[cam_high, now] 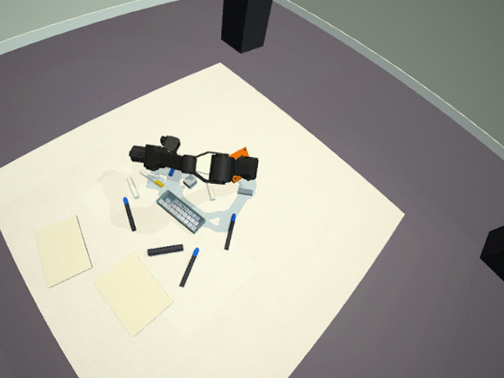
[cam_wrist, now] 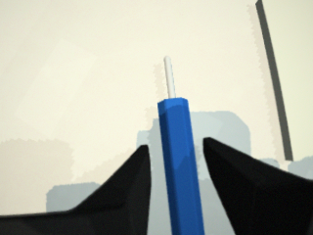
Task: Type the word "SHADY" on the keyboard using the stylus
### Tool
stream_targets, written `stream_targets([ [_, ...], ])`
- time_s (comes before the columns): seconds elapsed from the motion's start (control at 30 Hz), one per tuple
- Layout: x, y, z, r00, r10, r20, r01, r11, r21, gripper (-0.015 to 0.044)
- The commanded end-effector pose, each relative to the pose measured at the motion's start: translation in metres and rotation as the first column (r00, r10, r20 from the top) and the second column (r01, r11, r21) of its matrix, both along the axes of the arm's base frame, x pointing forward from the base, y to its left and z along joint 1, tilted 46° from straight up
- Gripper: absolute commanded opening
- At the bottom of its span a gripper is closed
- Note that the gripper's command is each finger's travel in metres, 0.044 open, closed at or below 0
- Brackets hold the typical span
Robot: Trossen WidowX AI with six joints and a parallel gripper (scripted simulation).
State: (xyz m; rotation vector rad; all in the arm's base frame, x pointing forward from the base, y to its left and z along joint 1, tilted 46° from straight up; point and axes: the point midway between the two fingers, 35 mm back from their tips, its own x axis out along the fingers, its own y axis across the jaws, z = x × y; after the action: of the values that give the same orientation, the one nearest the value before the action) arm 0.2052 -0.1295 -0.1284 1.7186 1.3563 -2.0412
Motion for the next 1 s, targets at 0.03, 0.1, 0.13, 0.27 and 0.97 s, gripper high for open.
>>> stream_targets([
  [0.03,-0.001,0.002,-0.001,1.0,-0.006,-0.002,0.006,1.0,0.004,0.015],
  [0.1,0.0,0.0,0.0,1.0,0.0,0.0,0.0,1.0,0.0,0.0097],
  [0.13,0.0,0.0,0.0,1.0,0.0,0.0,0.0,1.0,0.0,0.0071],
  [0.27,0.0,0.0,0.0,1.0,0.0,0.0,0.0,1.0,0.0,0.0005],
  [0.97,-0.004,-0.036,0.035,1.0,0.001,-0.003,-0.001,1.0,-0.002,0.0],
])
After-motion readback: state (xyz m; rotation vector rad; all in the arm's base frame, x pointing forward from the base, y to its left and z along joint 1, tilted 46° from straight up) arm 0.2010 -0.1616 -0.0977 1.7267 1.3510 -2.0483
